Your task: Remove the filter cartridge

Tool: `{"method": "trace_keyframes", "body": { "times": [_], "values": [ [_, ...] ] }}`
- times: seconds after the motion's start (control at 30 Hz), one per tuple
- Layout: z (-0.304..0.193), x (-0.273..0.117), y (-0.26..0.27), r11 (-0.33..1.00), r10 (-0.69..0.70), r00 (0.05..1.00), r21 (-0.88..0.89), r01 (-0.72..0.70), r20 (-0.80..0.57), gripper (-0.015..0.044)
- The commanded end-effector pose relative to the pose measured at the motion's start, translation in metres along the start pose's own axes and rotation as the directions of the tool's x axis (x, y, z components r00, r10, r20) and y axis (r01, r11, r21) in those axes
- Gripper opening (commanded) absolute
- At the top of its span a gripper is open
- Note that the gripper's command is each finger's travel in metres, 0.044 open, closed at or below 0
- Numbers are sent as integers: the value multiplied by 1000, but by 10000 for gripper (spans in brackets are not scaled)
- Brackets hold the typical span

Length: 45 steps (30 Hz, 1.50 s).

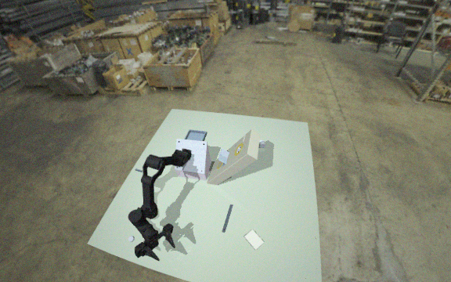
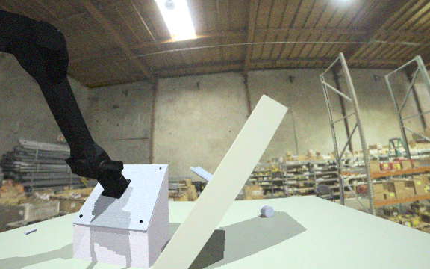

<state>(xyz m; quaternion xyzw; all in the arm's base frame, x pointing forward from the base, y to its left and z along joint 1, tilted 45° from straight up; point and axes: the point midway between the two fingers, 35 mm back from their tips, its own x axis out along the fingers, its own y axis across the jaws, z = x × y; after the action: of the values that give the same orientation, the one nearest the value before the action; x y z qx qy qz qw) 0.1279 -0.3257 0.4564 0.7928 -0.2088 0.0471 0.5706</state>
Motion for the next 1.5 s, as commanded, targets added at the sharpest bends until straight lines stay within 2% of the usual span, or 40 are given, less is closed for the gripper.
{"method": "trace_keyframes", "body": {
  "times": [0.0, 0.33, 0.37, 0.7, 1.0, 1.23, 1.47],
  "values": [
    [0, 0, 0, 1000, 1, 1000, 0, -1, -1, 374],
    [-15, 38, -15, 999, 45, 998, 14, -44, -51, 111],
    [-17, 42, -17, 999, 48, 997, 16, -47, -56, 104],
    [-40, 83, -41, 997, 70, 993, 37, -67, -95, 104],
    [-82, 131, -85, 997, 62, 991, 54, -55, -120, 104],
    [-131, 163, -134, 999, 5, 992, 41, 0, -127, 104],
    [-190, 178, -190, 995, -99, 986, -16, 98, -133, 104]
  ]
}}
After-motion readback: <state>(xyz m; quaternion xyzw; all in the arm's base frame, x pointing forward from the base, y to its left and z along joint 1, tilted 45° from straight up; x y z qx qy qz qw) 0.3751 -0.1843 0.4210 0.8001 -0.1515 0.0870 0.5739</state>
